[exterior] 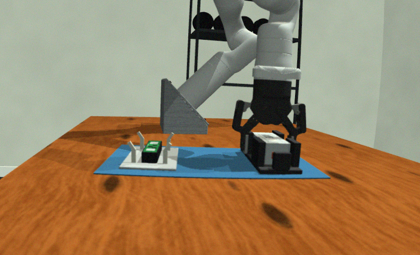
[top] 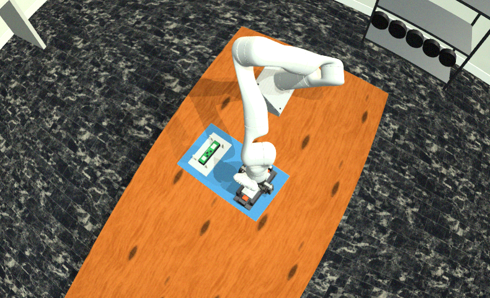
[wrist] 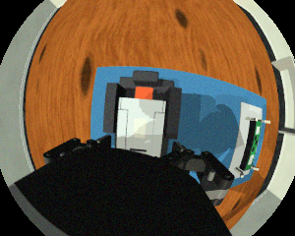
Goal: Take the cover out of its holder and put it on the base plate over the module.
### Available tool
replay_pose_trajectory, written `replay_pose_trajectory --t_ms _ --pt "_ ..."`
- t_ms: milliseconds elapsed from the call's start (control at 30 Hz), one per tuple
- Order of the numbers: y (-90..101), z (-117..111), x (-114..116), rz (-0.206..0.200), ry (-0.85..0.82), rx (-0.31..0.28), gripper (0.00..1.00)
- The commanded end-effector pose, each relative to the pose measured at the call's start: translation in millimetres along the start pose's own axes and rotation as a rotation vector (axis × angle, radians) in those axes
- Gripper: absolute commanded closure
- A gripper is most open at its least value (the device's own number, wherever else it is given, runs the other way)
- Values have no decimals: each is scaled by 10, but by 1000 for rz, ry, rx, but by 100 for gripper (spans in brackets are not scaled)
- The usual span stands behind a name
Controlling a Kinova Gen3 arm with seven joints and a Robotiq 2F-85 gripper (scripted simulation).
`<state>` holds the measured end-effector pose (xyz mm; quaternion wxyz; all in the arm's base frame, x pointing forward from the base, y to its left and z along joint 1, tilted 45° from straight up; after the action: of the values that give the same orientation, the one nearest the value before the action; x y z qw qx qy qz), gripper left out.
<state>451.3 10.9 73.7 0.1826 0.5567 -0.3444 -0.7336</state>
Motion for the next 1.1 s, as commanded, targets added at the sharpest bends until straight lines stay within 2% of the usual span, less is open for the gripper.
replay_pose_trajectory --t_ms 0,500,1067 --pt "4 -4 0 0 0 2 0" --pt "-25 4 -13 0 1 -1 0" --pt "47 1 -11 0 1 -1 0"
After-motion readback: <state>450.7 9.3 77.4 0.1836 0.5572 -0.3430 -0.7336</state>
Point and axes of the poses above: the point where the finger pads meet when closed, its own y axis back along the fingers, its own x axis across the jaws, z = x × y, the point moved 6 cm from there along y, back along the fingers, and after that the axes turned 4 degrees about -y, right-handed, at the moved point
